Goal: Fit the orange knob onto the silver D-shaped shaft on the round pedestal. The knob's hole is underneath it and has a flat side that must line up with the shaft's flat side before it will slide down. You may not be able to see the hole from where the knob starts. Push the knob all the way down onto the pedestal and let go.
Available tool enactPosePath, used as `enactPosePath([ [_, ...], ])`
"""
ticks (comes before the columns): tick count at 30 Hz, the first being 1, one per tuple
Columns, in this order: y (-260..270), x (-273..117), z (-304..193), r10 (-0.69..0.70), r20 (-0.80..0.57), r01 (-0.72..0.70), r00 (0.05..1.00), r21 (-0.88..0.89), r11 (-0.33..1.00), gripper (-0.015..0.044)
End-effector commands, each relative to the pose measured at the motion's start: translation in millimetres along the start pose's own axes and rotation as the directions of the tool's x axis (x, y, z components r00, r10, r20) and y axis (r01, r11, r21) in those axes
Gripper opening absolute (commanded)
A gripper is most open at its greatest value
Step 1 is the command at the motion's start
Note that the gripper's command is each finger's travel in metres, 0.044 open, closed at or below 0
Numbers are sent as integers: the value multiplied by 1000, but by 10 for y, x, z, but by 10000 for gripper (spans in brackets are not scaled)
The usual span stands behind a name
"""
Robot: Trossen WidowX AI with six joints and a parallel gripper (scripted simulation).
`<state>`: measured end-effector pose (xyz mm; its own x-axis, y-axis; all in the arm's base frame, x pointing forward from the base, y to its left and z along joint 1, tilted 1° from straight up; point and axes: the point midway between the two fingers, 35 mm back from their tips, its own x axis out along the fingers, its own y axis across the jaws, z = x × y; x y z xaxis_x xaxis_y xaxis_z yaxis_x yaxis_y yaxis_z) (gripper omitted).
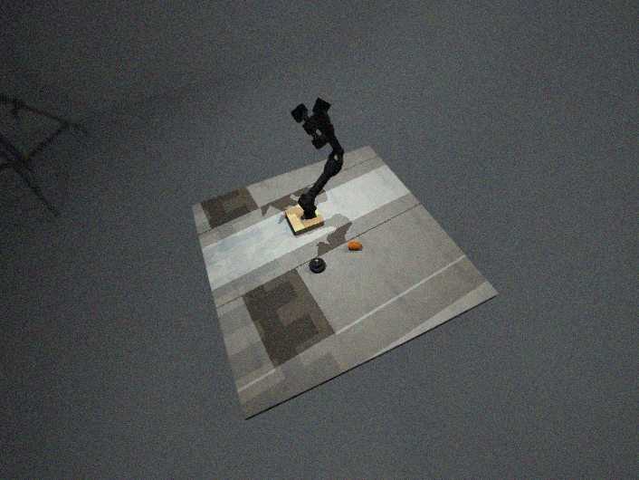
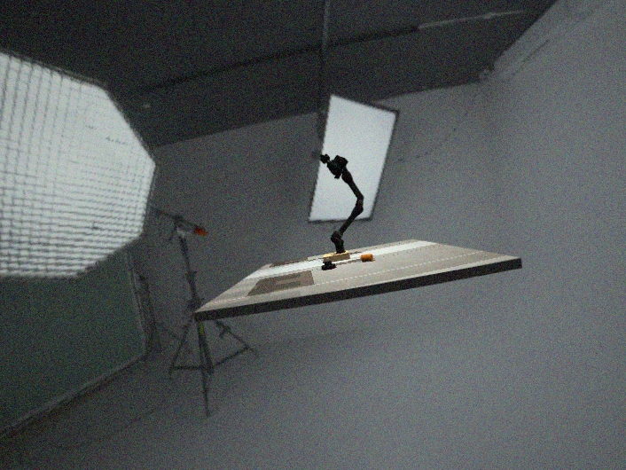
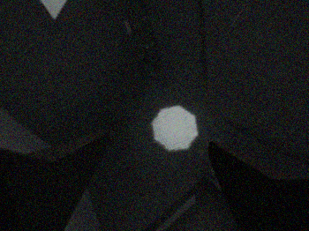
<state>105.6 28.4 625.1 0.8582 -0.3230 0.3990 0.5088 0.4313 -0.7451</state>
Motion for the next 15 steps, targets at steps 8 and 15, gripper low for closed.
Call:
enactPosePath([
  [8, 161, 530, -821, 213, -8, -201, 977, 290, 936, 440],
  [15, 1063, 1173, -1469, 503, -42, -421, 863, 493, 762, 440],
])
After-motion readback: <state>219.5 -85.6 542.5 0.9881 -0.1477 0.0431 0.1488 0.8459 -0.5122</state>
